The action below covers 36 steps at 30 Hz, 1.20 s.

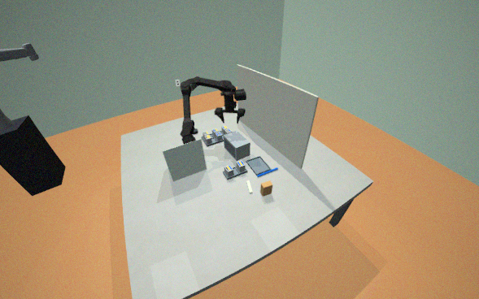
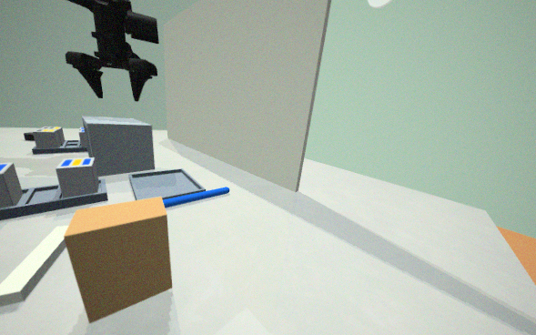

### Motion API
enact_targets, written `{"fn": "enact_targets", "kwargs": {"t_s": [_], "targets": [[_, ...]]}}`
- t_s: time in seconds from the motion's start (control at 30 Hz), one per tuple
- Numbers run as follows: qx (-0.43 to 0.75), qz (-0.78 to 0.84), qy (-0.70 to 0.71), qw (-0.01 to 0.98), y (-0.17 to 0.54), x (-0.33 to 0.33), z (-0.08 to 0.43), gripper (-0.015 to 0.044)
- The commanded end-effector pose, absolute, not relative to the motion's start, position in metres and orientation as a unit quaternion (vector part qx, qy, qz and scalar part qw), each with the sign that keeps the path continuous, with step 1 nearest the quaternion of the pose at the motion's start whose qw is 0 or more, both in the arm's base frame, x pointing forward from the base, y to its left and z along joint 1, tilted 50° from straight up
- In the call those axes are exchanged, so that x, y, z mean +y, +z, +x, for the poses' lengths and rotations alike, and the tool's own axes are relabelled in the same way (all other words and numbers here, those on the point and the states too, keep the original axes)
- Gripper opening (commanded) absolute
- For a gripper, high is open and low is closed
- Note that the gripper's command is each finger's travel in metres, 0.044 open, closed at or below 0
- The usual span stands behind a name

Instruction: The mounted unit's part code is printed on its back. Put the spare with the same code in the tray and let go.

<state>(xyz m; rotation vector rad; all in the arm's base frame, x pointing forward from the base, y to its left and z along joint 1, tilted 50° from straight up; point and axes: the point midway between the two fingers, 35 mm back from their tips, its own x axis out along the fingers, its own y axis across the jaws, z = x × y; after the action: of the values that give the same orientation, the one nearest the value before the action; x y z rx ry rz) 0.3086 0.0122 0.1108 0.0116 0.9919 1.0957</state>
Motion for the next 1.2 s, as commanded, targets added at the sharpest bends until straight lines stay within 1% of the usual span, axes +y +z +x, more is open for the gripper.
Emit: {"fn": "enact_targets", "kwargs": {"t_s": [0.0, 0.1, 0.47, 0.63, 0.67, 1.17], "targets": [[0.322, -0.159, 0.596, 0.718, 0.140, 0.051, 0.257, 0.0440], [0.277, -0.210, 0.619, 0.704, 0.146, 0.061, 0.240, 0.0440], [0.276, -0.211, 0.620, 0.704, 0.146, 0.061, 0.240, 0.0440], [0.276, -0.212, 0.619, 0.704, 0.129, 0.081, 0.243, 0.0309], [0.276, -0.212, 0.619, 0.704, 0.124, 0.086, 0.243, 0.0300], [0.276, -0.212, 0.619, 0.704, 0.117, 0.095, 0.245, 0.0300]]}}
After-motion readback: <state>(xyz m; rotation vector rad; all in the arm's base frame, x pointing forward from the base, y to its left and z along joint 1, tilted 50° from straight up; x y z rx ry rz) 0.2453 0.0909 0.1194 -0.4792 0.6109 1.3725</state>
